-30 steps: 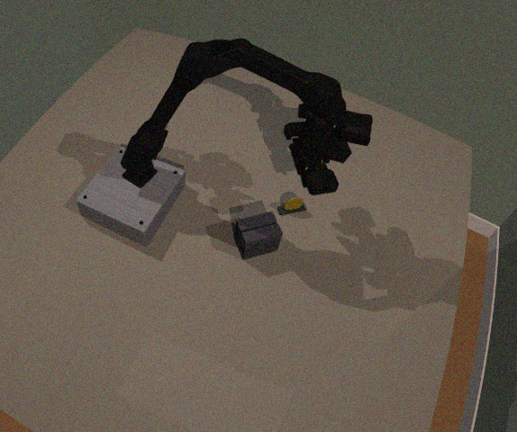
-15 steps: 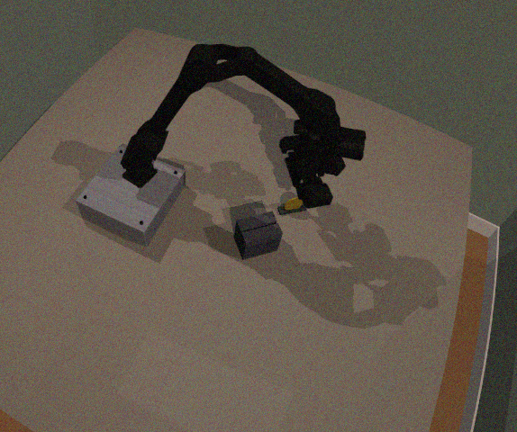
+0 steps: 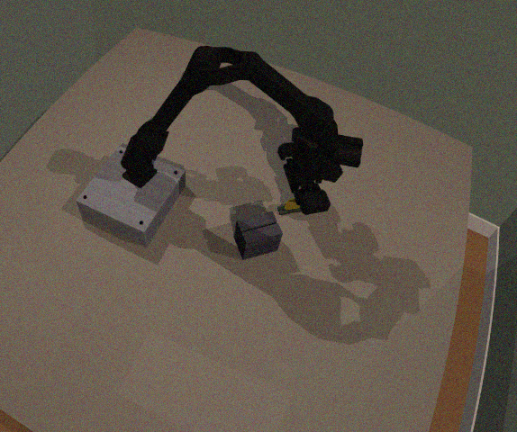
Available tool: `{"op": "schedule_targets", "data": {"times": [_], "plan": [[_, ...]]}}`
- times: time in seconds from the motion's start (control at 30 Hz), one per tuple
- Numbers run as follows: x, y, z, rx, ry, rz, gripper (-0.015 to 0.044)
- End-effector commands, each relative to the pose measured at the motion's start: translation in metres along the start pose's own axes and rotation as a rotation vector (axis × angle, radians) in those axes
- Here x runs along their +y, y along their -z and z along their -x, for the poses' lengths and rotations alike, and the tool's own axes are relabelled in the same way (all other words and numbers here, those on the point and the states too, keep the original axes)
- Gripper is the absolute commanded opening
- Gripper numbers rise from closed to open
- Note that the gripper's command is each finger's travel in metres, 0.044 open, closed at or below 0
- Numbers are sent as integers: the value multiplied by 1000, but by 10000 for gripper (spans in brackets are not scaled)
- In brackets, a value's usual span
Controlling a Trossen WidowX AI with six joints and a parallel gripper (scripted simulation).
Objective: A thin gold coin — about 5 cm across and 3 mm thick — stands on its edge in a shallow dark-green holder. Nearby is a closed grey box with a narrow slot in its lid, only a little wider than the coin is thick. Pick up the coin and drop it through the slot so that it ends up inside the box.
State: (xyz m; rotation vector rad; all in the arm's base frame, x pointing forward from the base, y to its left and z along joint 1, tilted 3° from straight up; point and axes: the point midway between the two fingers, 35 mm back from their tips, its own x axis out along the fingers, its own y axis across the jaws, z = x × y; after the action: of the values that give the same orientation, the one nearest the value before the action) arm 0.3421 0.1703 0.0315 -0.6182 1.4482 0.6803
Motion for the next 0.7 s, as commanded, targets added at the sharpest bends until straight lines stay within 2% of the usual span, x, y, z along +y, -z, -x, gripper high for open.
{"op": "schedule_targets", "data": {"times": [0.0,0.67], "plan": [[1,0,-8,-1,-7,3,161],[2,2,-39,-2,-6,3,161]]}}
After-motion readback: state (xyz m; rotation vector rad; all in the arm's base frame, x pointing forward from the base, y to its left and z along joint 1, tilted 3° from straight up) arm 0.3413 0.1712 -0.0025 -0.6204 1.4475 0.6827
